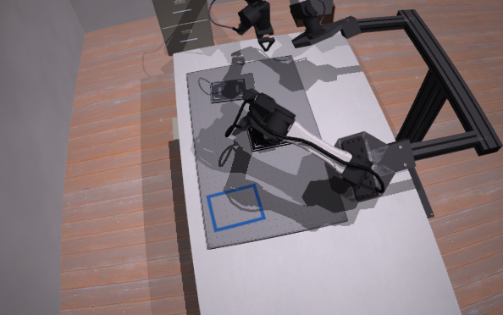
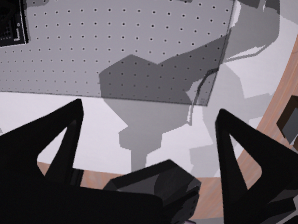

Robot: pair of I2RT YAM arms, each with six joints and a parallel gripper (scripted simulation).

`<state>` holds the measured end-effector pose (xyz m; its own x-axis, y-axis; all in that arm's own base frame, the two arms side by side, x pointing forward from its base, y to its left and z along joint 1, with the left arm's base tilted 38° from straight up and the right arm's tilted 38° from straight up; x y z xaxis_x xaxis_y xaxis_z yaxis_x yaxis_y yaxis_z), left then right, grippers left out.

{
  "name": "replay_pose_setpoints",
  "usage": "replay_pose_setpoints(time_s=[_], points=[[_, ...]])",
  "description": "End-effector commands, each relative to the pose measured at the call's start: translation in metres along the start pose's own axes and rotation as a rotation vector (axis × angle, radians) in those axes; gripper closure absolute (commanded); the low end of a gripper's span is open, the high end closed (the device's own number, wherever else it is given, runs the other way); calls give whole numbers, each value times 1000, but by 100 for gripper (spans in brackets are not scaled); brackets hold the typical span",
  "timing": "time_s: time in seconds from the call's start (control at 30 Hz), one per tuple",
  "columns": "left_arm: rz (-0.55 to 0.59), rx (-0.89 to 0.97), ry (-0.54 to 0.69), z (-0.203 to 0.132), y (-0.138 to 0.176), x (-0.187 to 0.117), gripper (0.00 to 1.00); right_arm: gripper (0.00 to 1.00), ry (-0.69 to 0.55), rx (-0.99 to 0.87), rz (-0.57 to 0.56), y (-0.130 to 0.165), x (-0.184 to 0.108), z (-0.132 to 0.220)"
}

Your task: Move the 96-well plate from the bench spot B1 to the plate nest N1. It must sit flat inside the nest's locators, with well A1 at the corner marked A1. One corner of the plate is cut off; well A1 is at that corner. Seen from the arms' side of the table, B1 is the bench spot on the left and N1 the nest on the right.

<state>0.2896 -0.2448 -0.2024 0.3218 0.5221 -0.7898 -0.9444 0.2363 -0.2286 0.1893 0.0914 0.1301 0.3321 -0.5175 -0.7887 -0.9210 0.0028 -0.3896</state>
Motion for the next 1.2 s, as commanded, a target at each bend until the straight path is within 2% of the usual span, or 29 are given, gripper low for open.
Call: replay_pose_setpoints(time_s=[0.0,1.17], points=[[-7,-16,-5,3,-10,1,0,0,-1,8,0,0,-2,0],[-13,-5,6,-1,-5,-4,0,0,-1,8,0,0,-2,0]])
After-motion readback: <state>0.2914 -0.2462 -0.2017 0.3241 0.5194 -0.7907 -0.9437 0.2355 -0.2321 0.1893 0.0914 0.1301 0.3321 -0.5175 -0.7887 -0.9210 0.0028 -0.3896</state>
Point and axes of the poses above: on each arm, the point where the finger pads meet when closed, its own x axis out along the fingers, its own z axis across the jaws, y = z × x, the point moved 9 cm from there along -x, back along the fingers, and after that the axes turned 10 degrees about x, right-handed, at the moved point
